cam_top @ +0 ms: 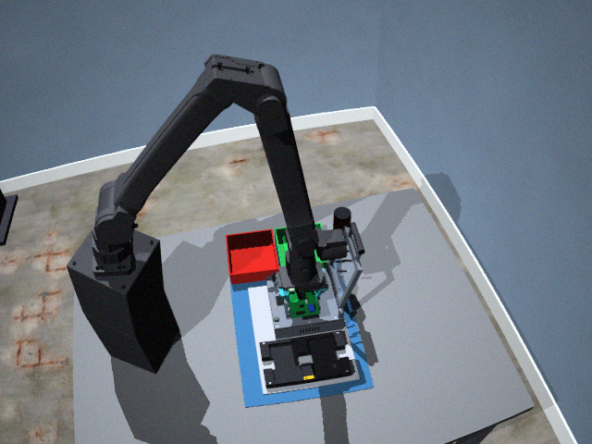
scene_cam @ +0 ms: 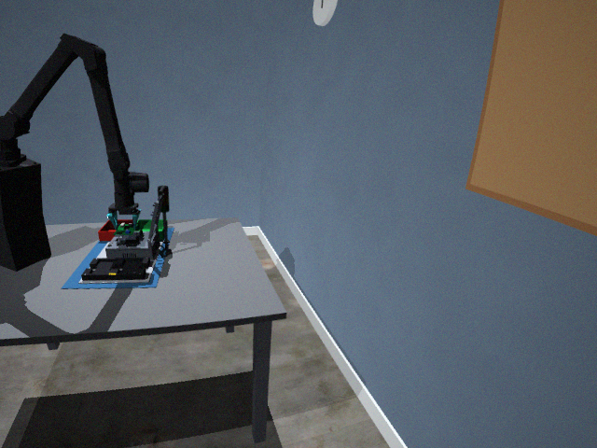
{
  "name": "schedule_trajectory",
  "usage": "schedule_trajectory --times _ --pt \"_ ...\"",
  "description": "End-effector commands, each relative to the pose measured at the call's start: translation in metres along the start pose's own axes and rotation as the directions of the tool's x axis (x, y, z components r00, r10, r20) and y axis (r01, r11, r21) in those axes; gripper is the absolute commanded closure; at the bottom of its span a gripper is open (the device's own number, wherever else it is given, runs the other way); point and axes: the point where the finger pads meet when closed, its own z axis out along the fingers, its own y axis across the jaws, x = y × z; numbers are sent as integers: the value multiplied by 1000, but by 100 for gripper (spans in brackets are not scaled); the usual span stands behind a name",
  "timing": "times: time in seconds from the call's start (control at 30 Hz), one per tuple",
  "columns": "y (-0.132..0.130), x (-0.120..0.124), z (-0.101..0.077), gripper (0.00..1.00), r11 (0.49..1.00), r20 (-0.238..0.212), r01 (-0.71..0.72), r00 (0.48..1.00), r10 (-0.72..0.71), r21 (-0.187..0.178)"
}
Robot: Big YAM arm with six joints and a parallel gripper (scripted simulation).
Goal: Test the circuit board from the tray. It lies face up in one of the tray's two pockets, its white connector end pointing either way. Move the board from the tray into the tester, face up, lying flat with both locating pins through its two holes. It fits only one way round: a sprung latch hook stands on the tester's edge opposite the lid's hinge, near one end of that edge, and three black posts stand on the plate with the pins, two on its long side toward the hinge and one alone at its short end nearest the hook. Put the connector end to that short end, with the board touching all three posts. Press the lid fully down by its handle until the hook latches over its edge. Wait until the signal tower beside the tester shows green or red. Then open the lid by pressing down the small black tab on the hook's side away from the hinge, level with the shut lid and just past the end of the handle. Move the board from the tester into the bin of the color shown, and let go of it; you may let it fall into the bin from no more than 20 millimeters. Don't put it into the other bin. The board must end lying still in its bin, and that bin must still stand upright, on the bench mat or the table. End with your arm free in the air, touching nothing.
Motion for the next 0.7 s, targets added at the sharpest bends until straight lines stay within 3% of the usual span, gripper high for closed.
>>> schedule_trajectory --times 0.0,0.2,0.3,0.43,0.67 --pt "-13 -21 -17 28 999 5 -23 1000 23 44" --pt "-9 -43 -19 28 999 6 -23 1000 23 44" --pt "-12 -36 -18 28 998 4 -44 999 44 47" --pt "-7 -53 -20 28 999 8 -23 1000 23 43" --pt "-6 -50 -19 28 999 6 -35 999 35 40"
